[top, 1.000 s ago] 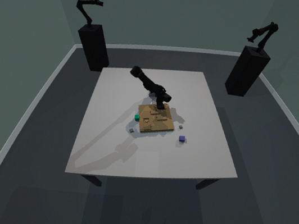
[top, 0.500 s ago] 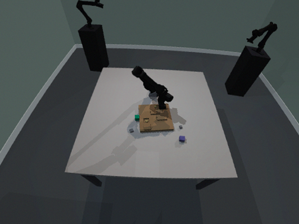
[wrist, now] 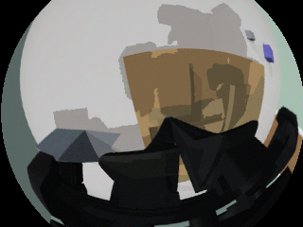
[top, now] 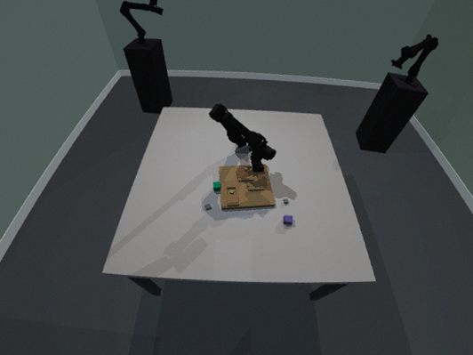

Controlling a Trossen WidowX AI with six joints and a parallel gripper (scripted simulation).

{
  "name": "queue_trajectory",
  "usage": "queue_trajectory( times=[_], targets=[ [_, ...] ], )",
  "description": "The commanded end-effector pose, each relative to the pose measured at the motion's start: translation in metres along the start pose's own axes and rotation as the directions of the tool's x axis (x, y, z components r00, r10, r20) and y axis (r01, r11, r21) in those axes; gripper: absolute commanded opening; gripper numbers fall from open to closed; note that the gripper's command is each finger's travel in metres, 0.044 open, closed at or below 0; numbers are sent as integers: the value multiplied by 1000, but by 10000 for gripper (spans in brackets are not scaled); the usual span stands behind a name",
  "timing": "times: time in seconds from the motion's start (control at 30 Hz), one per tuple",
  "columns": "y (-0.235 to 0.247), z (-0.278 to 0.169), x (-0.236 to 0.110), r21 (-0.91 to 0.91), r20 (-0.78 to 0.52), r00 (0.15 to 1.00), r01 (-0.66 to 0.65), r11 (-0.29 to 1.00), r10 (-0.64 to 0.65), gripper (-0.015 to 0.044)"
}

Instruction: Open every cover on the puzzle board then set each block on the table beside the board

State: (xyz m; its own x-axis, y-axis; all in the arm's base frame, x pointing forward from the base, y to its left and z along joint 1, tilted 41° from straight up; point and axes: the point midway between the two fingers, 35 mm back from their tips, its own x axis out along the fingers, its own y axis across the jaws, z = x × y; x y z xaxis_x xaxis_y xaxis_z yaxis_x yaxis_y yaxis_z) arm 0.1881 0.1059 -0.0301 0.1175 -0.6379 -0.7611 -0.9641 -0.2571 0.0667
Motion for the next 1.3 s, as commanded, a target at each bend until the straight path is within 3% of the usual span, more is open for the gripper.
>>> queue_trajectory(
  times=[0.0,0.83,1.27],
  targets=[
    [-2,2,-7,7,5,1000,0,1000,0,0],
    [0,4,-31,-2,-3,1000,-4,1000,4,0],
    [-66,-19,-44,5,4,1000,2,1000,-2,0]
  ],
)
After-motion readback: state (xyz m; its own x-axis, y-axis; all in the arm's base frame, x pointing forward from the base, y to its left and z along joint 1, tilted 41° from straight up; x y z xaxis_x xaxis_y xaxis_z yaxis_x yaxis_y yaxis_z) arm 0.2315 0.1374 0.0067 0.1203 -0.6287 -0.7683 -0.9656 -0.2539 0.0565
